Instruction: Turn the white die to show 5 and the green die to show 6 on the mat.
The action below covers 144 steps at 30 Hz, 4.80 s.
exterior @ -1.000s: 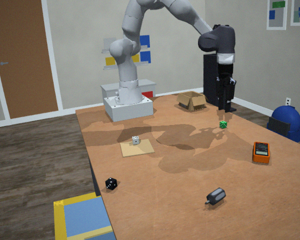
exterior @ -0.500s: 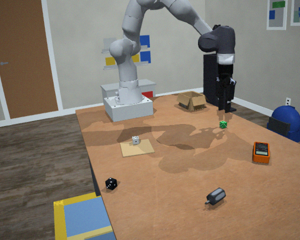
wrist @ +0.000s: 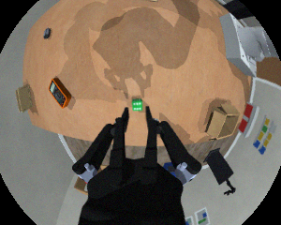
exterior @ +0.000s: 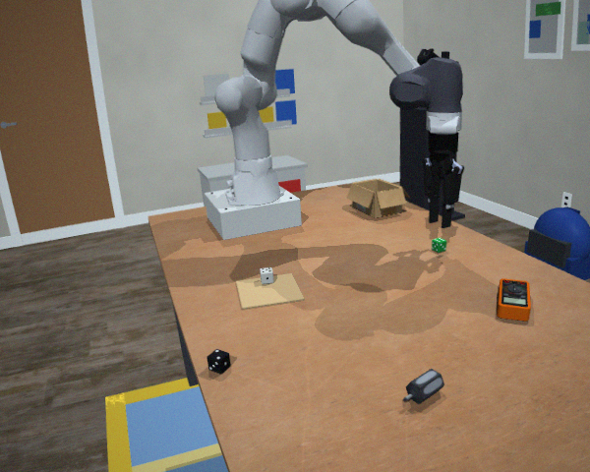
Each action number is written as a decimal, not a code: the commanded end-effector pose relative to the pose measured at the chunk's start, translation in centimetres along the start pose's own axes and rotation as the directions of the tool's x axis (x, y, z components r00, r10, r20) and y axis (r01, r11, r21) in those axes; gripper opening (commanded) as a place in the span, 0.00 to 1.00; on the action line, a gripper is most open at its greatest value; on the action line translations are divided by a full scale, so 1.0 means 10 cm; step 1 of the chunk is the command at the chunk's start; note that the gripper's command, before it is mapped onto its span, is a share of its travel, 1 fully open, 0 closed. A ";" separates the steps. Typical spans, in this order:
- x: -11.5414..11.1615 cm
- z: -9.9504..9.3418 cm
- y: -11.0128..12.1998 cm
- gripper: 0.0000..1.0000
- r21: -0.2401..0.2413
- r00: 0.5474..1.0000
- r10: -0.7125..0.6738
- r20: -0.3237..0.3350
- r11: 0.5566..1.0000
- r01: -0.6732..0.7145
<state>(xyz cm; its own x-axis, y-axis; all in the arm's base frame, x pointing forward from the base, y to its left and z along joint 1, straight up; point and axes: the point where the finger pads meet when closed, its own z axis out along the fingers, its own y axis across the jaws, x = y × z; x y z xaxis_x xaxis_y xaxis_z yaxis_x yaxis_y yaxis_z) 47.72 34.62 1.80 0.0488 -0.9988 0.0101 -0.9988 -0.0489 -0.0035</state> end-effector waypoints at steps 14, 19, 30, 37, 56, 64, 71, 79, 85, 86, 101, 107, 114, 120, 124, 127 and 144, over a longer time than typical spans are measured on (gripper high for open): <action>-0.01 0.23 -0.01 0.35 0.003 1.000 0.004 0.004 1.000 -0.004; -0.01 0.27 -0.01 0.35 0.003 1.000 0.004 0.004 1.000 -0.004; -0.01 0.35 -0.01 0.35 0.003 1.000 0.004 0.004 1.000 -0.004; -0.01 0.35 -0.01 0.35 0.003 1.000 0.004 0.004 1.000 -0.004; -0.01 0.35 -0.01 0.35 0.003 1.000 0.004 0.004 1.000 -0.004; -0.01 0.35 -0.01 0.35 0.003 1.000 0.004 0.004 1.000 -0.004; -0.01 0.35 -0.01 0.35 0.003 1.000 0.004 0.004 1.000 -0.004; -0.02 0.35 -0.01 0.35 0.003 1.000 0.004 0.004 1.000 -0.004; -0.03 0.35 -0.02 0.35 0.003 1.000 0.004 0.004 1.000 -0.004; -0.03 0.35 -0.02 0.35 0.003 1.000 0.004 0.004 1.000 -0.004; -0.03 0.35 -0.02 0.35 0.003 1.000 0.004 0.004 1.000 -0.004; -0.03 0.35 -0.02 0.35 0.003 1.000 0.004 0.004 1.000 -0.004; -0.03 0.35 -0.02 0.35 0.003 1.000 0.004 0.004 1.000 -0.004; -0.03 0.35 -0.02 0.35 0.003 1.000 0.004 0.004 1.000 -0.004; -0.03 0.35 -0.02 0.35 0.003 1.000 0.004 0.004 1.000 -0.004; -0.03 0.35 -0.02 0.35 0.003 1.000 0.004 0.004 1.000 -0.004; -0.02 0.35 -0.01 0.35 0.003 1.000 0.004 0.004 1.000 -0.004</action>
<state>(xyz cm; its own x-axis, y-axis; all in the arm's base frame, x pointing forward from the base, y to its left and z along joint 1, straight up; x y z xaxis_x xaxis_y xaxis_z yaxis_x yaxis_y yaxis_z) 47.91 34.77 -1.72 0.0440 -0.9990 0.0077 -0.9990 -0.0440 -0.0070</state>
